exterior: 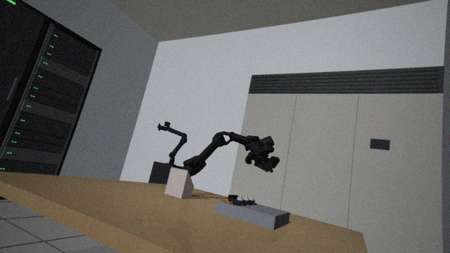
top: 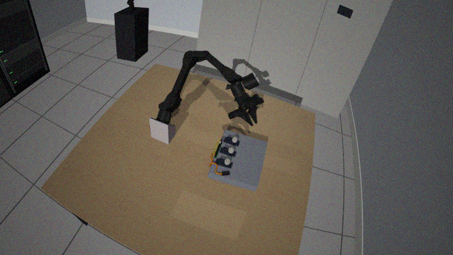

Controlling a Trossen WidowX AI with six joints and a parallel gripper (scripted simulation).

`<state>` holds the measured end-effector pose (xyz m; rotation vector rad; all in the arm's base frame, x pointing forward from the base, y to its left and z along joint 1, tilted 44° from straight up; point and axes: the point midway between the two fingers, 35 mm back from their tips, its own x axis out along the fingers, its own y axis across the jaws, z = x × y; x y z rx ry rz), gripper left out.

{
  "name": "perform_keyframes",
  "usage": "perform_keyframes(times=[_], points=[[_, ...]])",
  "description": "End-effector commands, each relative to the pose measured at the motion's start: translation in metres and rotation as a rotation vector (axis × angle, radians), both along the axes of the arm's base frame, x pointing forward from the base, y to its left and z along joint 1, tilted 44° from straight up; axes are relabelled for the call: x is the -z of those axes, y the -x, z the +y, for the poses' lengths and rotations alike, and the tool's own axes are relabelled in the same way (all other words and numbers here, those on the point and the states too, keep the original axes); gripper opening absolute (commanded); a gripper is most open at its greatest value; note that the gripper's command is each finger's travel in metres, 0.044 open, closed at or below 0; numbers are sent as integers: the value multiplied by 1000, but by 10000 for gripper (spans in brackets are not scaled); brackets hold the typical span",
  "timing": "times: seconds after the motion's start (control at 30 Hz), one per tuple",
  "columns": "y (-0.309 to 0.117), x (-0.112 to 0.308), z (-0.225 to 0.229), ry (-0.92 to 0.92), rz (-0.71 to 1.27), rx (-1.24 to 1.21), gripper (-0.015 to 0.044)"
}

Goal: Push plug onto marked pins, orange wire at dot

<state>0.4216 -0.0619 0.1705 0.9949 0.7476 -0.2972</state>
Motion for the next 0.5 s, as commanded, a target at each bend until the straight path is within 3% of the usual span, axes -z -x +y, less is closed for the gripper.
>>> perform_keyframes(times=[0.0,0.47], points=[[-4,11,-7,-82,61,54,115],[-9,65,-29,-365,317,270,115]])
